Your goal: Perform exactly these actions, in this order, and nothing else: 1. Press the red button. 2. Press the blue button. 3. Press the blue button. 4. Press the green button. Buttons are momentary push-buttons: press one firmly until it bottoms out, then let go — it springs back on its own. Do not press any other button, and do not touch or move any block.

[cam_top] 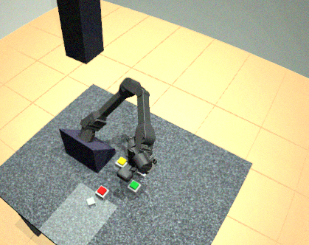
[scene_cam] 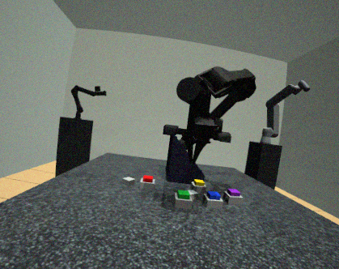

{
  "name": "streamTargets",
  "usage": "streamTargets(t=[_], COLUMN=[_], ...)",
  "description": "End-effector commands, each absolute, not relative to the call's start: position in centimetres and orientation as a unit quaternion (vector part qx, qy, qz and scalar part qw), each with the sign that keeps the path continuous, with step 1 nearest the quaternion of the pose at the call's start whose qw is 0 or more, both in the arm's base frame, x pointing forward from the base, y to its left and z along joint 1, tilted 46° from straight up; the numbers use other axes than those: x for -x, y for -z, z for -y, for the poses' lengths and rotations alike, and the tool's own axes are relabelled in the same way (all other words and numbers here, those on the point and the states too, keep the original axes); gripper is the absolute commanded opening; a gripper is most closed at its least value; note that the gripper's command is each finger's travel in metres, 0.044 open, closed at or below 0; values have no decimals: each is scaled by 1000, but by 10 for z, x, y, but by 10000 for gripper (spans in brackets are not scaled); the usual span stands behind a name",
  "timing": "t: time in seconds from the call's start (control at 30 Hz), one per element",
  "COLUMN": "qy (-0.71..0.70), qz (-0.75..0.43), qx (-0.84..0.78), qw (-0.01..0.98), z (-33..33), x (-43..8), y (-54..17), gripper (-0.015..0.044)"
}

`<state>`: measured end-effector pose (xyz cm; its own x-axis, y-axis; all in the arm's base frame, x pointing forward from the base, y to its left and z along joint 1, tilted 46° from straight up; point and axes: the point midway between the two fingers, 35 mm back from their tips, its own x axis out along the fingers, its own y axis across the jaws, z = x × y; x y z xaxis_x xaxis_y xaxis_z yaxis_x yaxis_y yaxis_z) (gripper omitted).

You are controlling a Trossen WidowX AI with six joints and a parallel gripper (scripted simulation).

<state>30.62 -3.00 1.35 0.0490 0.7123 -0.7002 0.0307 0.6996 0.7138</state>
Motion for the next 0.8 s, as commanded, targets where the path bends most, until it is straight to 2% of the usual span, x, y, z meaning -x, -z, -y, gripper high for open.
streamTargets(t=[0.0, 0.13, 0.3, 0.77], qy=[-262, -262, -263, -263], qz=[-639, -639, -638, -638], qx=[-283, -283, -284, -284], qw=[666, 666, 666, 666], z=[39, 37, -5, -15], x=[-308, -308, -311, -312], y=[-4, -2, 39, 49], gripper=[20, 20, 20, 20])
